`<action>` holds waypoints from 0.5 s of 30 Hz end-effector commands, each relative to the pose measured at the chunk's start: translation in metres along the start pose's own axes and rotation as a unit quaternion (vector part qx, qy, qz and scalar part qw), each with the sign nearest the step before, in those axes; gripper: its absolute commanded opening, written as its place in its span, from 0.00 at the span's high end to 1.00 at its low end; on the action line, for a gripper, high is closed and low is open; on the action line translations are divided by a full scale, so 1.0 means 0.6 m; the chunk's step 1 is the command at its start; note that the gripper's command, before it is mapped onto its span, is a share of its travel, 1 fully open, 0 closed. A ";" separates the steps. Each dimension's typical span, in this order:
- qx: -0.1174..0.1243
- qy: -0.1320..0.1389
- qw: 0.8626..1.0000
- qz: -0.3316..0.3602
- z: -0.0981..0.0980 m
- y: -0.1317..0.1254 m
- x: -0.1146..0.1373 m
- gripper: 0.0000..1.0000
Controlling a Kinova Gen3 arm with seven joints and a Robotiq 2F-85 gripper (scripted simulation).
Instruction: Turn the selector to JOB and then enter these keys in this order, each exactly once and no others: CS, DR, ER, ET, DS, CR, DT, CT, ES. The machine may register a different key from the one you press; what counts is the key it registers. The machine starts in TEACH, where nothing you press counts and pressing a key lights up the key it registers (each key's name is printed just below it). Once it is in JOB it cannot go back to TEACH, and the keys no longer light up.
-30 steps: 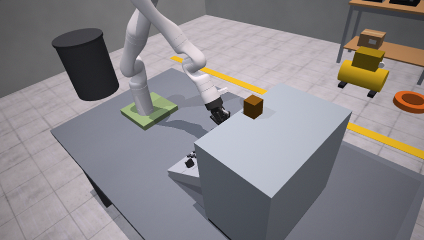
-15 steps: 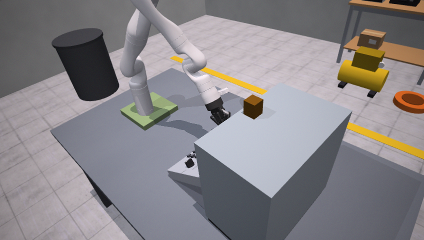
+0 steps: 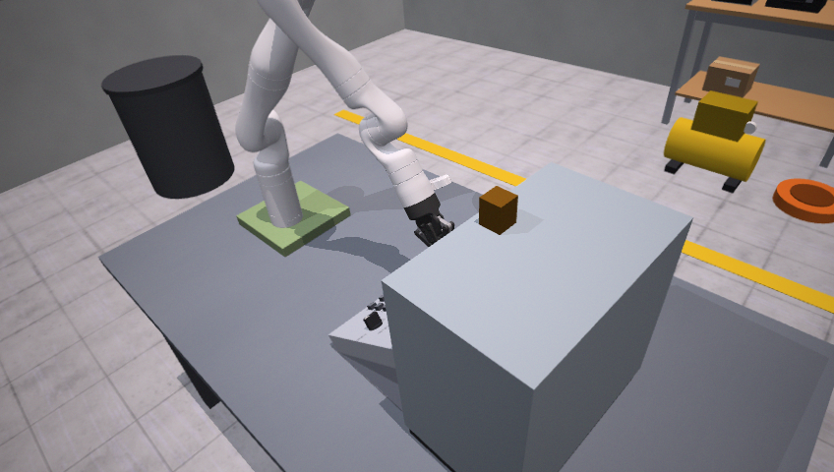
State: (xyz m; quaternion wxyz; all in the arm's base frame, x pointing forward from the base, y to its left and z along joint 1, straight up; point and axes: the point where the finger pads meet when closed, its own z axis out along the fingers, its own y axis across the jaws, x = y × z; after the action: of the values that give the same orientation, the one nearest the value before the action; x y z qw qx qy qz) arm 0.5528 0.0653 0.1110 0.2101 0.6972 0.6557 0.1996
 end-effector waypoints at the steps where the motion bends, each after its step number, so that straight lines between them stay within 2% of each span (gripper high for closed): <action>1: -0.001 0.000 1.000 0.000 0.001 0.002 0.000 0.90; 15: -0.001 0.000 1.000 0.000 0.004 0.002 0.000 0.90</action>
State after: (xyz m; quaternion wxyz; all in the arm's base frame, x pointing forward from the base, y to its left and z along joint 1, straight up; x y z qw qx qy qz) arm 0.5541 0.0652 0.1091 0.2103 0.6971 0.6557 0.1998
